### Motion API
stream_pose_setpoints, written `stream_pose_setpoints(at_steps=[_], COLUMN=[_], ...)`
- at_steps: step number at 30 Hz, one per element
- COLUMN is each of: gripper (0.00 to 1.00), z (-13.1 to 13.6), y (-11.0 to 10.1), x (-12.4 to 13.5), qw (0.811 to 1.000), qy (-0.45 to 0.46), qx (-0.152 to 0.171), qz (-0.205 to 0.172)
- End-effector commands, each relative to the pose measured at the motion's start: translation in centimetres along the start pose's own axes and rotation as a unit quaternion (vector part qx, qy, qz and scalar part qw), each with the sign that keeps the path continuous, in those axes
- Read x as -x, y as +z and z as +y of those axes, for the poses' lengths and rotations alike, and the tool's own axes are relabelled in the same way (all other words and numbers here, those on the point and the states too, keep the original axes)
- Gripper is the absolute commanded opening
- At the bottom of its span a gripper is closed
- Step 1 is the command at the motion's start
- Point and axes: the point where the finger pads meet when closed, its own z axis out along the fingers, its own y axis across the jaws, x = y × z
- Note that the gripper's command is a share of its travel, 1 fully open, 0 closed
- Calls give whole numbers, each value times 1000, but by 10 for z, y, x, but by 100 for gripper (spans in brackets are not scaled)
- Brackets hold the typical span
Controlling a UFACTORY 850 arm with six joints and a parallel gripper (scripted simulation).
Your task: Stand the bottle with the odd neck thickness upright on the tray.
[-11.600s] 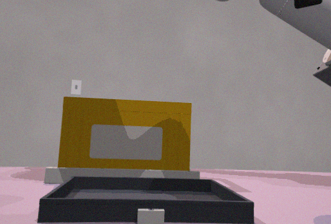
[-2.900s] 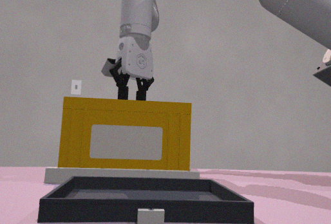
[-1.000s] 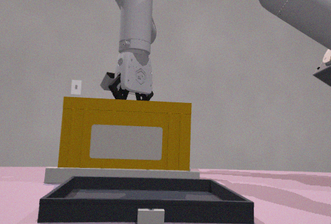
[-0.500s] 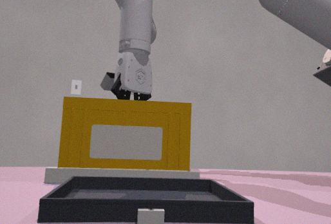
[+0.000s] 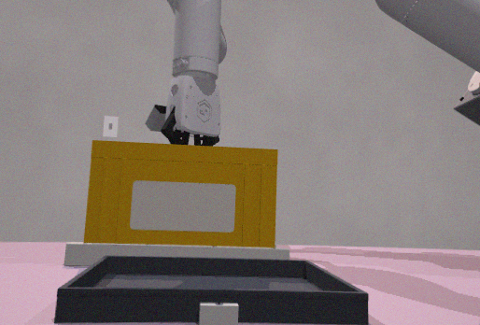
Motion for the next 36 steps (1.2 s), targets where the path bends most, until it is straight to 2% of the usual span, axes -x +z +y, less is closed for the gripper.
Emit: stream_pose_setpoints(at_steps=[1, 20, 21, 36], gripper=[0, 0, 65, 65], z=[0, 0, 0, 0], y=[0, 0, 0, 0], x=[0, 0, 0, 0], qw=[1000, 1000, 1000, 1000], qy=[0, 0, 0, 0], qx=[0, 0, 0, 0], qz=[0, 0, 0, 0])
